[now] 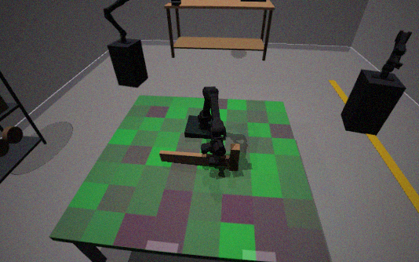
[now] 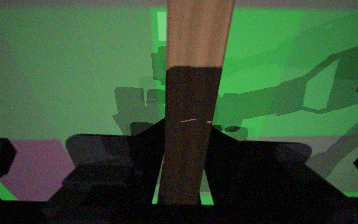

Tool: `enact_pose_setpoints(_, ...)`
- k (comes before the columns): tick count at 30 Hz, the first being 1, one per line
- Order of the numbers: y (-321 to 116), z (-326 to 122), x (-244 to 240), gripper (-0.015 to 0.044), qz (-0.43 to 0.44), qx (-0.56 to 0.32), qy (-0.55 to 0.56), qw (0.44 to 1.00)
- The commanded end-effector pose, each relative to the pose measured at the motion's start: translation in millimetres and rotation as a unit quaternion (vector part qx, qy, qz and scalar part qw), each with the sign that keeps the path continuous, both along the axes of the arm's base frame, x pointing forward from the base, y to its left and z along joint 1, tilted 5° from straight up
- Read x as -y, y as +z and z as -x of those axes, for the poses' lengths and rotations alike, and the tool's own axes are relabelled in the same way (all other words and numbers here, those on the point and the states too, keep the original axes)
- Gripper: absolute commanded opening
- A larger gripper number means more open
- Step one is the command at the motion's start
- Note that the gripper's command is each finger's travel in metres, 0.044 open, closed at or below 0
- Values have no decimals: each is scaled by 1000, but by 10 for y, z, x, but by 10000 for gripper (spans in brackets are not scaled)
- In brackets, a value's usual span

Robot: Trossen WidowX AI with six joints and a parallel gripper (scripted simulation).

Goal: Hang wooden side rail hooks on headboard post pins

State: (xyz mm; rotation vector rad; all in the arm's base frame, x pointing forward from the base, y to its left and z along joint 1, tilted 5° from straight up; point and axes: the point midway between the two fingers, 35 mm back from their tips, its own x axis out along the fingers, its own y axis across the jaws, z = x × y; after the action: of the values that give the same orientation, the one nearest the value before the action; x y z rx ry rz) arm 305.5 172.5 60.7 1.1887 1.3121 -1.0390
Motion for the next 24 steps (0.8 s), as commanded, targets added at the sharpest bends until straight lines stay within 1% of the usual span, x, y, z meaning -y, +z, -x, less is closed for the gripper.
enact_pose_setpoints(1,-2,-6,-9,0,-3,1,-1,1000)
enact_pose_setpoints(22,-35,-7,-12,0,-3,1,-1,1000)
enact_pose_setpoints(24,-25,5,1,53,0,-1,0,1000)
